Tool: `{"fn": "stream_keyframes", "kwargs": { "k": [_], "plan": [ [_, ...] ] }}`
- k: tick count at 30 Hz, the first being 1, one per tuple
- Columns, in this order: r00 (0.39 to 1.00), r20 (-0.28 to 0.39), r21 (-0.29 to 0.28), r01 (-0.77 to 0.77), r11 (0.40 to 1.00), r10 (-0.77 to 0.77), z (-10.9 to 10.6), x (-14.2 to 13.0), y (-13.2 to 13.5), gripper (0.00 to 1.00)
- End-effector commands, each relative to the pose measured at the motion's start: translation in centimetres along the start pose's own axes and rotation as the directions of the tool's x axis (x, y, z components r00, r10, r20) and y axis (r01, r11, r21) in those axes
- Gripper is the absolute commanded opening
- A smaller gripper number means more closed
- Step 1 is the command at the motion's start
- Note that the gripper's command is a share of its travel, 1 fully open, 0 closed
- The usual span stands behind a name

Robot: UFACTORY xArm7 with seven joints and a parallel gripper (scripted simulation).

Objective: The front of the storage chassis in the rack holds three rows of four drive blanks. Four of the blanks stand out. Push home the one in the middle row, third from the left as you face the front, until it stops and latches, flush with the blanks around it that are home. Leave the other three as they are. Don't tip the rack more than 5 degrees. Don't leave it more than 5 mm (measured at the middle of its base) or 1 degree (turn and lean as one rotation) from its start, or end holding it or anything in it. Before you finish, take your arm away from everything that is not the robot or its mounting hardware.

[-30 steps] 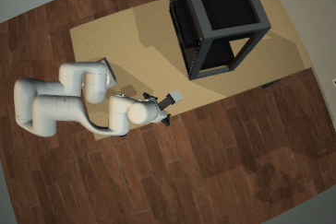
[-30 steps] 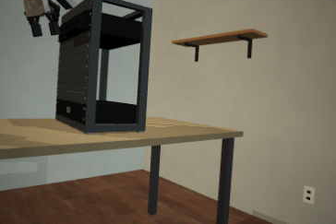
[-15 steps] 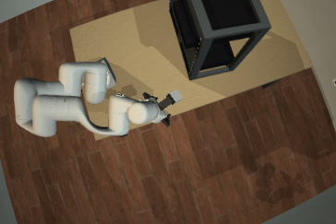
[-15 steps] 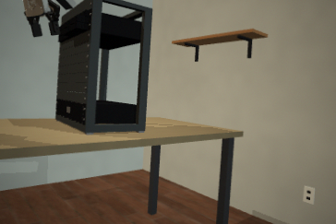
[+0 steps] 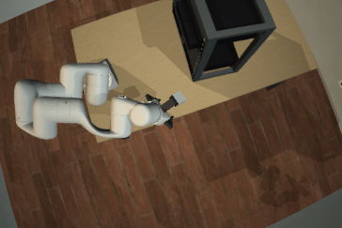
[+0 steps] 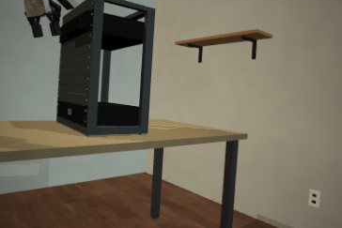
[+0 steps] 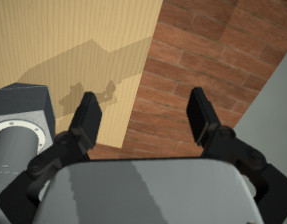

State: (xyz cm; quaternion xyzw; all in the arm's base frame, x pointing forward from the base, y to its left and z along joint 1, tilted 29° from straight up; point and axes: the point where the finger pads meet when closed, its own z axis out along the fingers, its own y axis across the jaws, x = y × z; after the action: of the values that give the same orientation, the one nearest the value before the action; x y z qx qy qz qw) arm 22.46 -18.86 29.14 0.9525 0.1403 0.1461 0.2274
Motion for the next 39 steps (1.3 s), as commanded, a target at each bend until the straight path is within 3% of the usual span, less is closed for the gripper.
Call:
{"fn": "stream_keyframes", "kwargs": {
  "k": [1,23,39],
  "plan": [
    [1.0,-0.002,-0.003,0.0,1.0,0.0,-0.1,0.1,0.1,1.0],
    [1.0,0.005,-0.002,-0.008,1.0,0.008,0.0,-0.2,0.2,1.0],
    [0.997,0.048,0.005,-0.063,0.998,0.062,0.5,-2.0,0.5,1.0]
  ]
}}
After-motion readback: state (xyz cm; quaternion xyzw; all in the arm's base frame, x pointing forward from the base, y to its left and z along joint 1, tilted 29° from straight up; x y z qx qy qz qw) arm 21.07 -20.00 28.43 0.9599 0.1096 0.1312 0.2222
